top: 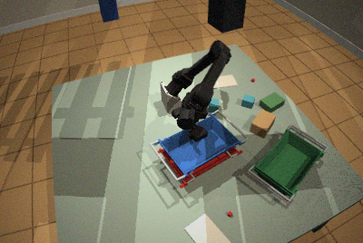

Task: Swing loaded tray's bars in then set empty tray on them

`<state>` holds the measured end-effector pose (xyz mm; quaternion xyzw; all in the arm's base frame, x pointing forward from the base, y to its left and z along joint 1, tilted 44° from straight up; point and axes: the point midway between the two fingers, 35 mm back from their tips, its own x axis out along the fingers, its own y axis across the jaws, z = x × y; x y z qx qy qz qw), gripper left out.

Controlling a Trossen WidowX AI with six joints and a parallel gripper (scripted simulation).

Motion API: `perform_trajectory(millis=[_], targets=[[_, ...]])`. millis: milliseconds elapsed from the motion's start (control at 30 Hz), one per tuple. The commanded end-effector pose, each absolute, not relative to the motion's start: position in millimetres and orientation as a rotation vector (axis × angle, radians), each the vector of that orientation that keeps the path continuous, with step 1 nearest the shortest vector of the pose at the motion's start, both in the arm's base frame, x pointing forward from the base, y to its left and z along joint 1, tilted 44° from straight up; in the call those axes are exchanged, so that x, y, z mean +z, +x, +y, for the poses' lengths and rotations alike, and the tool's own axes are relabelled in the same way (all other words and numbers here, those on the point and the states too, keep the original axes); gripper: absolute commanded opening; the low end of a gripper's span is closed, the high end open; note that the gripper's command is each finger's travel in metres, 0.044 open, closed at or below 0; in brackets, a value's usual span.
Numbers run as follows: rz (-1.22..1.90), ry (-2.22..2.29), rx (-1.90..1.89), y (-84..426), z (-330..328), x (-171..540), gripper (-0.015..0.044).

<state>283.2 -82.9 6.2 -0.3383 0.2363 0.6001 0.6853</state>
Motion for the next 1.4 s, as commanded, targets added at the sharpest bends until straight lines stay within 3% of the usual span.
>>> perform_trajectory(millis=[0,400,1367], targets=[[0.537,-0.748,1.348,281,-82,5,0.0264],[0.537,-0.748,1.348,281,-82,5,0.0440],[0.542,-0.749,1.349,265,-156,86,0.0440]])
